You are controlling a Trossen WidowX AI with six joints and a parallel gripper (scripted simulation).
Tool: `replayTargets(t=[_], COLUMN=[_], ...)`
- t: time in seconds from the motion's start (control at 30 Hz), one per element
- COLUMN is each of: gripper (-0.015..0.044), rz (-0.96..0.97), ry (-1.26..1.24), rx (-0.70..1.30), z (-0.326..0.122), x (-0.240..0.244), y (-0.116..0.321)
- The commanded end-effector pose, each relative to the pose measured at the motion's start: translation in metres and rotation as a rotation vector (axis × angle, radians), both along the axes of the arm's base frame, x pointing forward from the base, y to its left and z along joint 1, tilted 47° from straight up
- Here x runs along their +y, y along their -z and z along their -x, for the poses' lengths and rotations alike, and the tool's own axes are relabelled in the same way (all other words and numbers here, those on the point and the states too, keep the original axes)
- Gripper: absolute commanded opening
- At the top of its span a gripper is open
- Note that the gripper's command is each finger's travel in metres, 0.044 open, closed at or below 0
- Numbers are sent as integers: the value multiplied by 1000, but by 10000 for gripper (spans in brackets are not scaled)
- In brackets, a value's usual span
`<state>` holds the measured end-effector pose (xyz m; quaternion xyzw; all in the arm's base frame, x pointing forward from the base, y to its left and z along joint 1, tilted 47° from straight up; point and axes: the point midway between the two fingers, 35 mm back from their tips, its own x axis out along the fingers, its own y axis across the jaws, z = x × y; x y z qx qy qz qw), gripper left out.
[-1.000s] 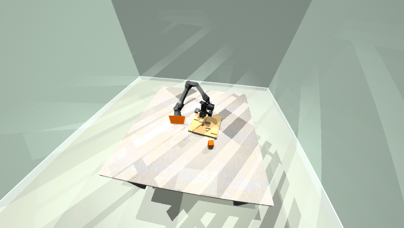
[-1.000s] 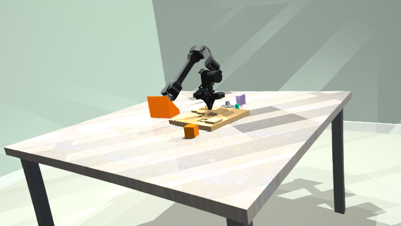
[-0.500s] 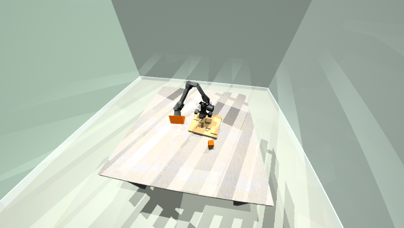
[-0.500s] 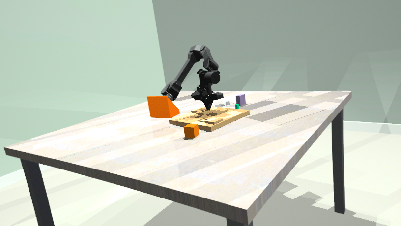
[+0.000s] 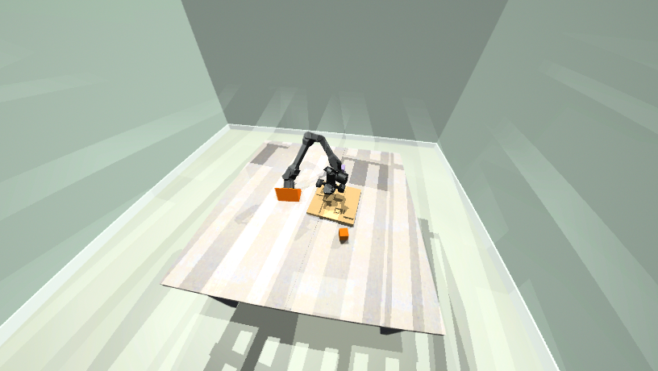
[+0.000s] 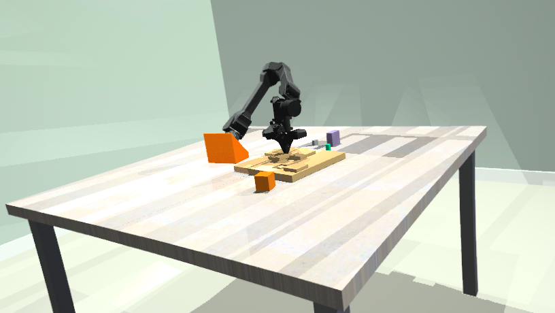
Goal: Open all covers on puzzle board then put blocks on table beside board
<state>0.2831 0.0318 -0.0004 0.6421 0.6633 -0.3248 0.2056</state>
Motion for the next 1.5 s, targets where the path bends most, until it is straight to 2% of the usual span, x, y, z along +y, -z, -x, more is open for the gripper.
replayTargets(t=[0.0,1.47], gripper=[0,0], rz=[6,5], ry=[0,-1], rx=[-4,-4], z=[0,9], x=[-4,-34], y=[3,35])
